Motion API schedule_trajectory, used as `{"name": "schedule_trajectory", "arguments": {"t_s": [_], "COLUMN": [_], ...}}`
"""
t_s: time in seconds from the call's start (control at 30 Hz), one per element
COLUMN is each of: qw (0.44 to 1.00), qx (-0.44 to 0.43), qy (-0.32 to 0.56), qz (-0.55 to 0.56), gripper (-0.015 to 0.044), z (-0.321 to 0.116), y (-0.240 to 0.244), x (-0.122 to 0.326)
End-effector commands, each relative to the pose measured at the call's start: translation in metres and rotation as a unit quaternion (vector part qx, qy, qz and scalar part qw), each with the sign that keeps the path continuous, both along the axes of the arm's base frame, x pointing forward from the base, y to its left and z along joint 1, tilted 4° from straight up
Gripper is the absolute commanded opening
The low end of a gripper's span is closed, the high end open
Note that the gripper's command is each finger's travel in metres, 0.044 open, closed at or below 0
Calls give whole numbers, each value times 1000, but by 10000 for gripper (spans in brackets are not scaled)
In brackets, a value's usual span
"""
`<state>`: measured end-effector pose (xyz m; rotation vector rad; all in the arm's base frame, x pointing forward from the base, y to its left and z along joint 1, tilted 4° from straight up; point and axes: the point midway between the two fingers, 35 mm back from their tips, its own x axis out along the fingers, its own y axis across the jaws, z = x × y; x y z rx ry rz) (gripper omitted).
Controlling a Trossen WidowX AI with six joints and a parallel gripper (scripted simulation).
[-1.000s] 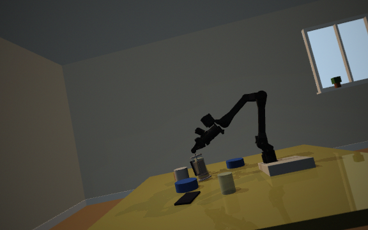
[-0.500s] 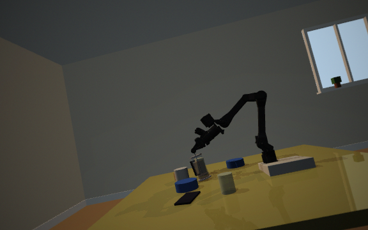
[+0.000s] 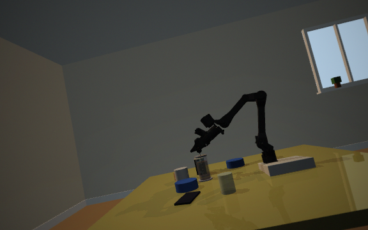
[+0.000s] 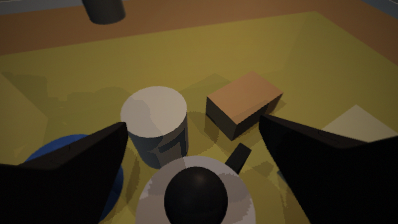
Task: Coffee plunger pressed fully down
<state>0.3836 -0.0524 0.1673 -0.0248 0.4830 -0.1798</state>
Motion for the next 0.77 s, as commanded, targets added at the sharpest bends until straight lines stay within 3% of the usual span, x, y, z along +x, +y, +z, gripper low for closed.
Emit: {"name": "schedule_trajectory", "arguments": {"t_s": [0.0,0.27,0.73], "qw": [1000,1000,1000], "qx": [0,-2,-2], "qy": [0,9,9], "qz": [0,2,2], "gripper": [440,440,440], "z": [3,77,75], "y": [0,14,14], "x": [-1,-33,-34]}}
